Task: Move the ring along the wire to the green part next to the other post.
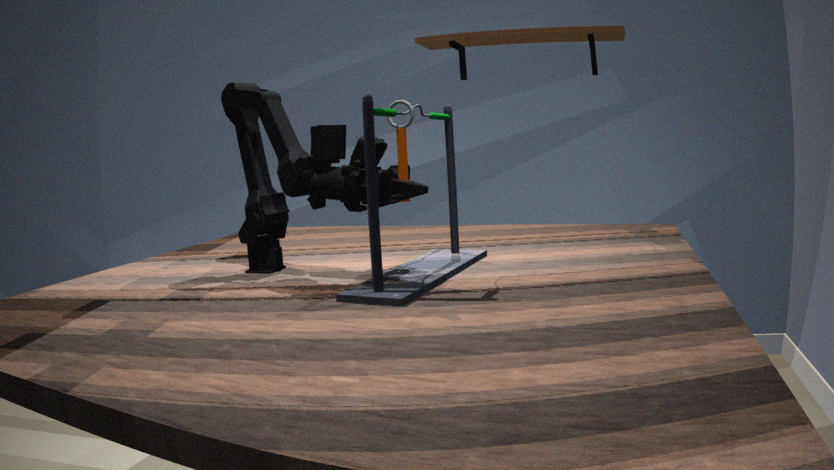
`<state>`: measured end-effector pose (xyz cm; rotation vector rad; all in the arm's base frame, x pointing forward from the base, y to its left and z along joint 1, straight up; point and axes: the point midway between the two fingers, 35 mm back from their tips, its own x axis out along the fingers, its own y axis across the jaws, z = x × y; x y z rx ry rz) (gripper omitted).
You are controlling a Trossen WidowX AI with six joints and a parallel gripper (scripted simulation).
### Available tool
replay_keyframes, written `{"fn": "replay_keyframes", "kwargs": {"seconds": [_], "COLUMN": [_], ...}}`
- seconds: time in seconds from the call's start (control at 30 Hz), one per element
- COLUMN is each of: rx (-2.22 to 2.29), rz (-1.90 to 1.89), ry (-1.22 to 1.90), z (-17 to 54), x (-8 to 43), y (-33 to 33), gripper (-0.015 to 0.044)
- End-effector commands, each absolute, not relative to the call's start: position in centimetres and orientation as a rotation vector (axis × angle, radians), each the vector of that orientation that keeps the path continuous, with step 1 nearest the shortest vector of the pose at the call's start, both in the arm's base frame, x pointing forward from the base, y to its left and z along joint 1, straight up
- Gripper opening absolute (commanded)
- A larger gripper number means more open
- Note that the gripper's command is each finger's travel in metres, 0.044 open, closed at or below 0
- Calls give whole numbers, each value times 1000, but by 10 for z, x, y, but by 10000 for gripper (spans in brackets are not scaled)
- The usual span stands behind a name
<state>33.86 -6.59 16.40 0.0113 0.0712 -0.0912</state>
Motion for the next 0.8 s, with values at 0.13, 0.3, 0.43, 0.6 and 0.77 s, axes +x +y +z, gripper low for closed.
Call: {"fn": "replay_keyframes", "kwargs": {"seconds": [0.13, 0.3, 0.43, 0.6, 0.77], "rx": [48, 72, 108, 176, 259], "rz": [-110, -119, -128, -145, -160], "ry": [63, 83, 128, 203, 281], "z": [166, 166, 167, 169, 172], "x": [339, 337, 333, 326, 319], "y": [-55, -49, -42, -28, -13], "gripper": [-150, -150, -150, -150, -150]}}
